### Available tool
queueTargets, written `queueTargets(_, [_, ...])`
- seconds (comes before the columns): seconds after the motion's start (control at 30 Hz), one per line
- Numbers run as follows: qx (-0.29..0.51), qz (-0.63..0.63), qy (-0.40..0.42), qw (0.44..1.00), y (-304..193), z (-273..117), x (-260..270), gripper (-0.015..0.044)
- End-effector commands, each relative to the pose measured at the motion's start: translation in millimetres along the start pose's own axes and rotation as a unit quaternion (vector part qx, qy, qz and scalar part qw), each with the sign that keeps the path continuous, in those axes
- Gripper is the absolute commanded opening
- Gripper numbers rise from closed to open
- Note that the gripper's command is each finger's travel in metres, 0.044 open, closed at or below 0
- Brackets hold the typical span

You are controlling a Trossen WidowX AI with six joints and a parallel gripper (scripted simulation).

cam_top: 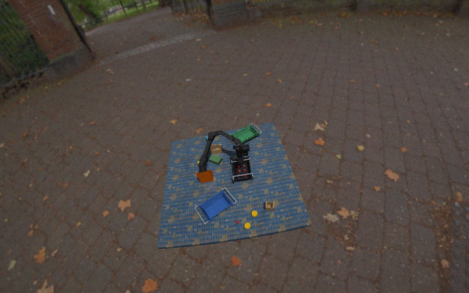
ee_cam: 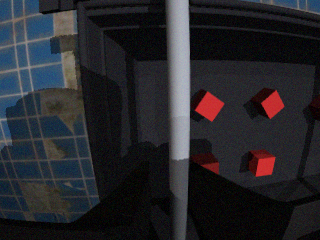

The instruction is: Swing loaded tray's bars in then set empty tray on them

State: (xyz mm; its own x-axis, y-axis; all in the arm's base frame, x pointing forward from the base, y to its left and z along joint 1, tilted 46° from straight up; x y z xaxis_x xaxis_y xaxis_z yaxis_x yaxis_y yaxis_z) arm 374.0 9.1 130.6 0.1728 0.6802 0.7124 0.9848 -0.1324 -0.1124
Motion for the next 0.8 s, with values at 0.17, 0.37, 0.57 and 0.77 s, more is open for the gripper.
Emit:
queueTargets(0.17, [0.001, -0.001, 0.0, 1.0, 1, -23, -1, 0.0082])
queueTargets(0.37, [0.001, 0.0, 0.0, 1.0, 1, -42, 1, 0.0082])
queueTargets(0.57, [0.001, 0.004, 0.0, 1.0, 0, -34, -2, 0.0082])
queueTargets(0.77, [0.001, 0.004, 0.0, 1.0, 0, -34, -2, 0.0082])
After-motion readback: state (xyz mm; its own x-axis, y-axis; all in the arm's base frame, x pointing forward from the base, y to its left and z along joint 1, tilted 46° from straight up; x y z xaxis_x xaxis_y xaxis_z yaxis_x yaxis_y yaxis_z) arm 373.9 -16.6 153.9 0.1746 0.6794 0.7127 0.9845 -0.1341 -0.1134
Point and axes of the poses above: the point midway between the two fingers, 35 mm back from their tips, its own z axis out along the fingers, its own x axis across the jaws, y = z × x, the point moved 10 cm from there along -z, back along the fingers, and after that the axes turned 10 degrees about z, right-handed, at the moved point
